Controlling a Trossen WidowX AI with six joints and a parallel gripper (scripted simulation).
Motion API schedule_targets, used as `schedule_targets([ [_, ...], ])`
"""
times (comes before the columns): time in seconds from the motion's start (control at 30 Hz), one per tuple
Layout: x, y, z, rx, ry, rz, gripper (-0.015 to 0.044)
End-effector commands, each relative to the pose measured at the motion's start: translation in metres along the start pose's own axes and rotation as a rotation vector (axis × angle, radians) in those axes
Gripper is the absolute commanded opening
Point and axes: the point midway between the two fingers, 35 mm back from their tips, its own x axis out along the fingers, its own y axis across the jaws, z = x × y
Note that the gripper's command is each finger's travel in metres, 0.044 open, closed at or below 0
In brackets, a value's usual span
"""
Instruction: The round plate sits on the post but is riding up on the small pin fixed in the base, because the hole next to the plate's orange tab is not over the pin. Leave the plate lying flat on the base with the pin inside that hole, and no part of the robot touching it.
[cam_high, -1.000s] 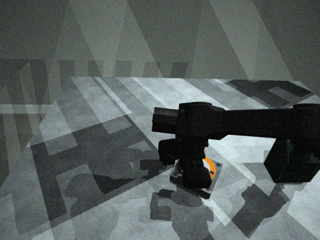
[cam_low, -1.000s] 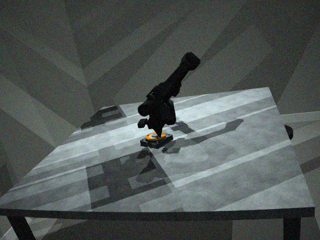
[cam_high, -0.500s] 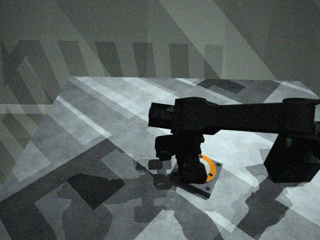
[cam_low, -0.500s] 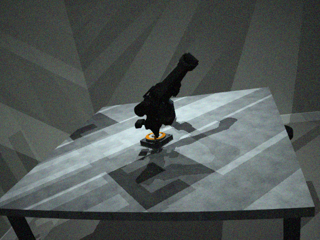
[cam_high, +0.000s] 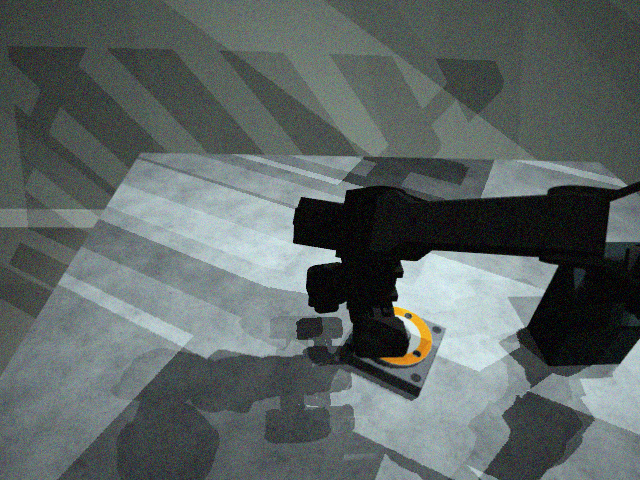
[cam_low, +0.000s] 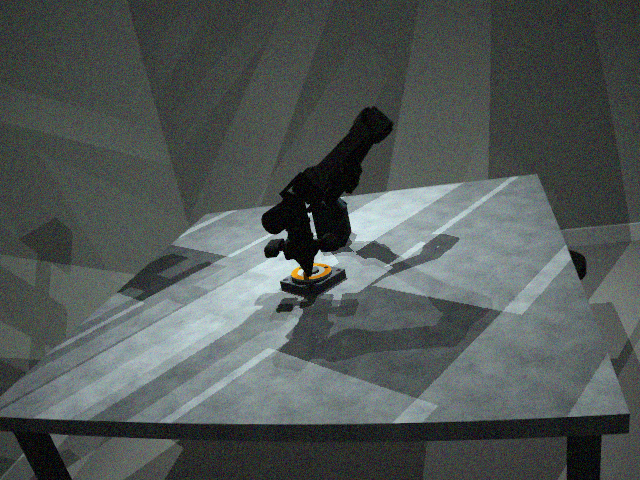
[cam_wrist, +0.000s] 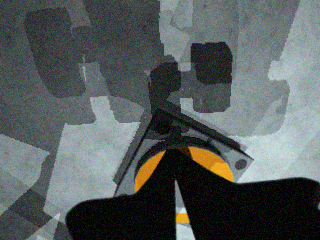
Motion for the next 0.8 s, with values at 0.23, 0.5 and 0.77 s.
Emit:
schedule_targets([
  [0.23,-0.001,-0.013,0.000,0.007,0.002,-0.004,0.0000],
  [0.5,-0.001,-0.020,-0.001,0.007,0.001,-0.004,0.0000],
  [0.77,-0.001,-0.026,-0.002,0.007,0.001,-0.004,0.0000],
])
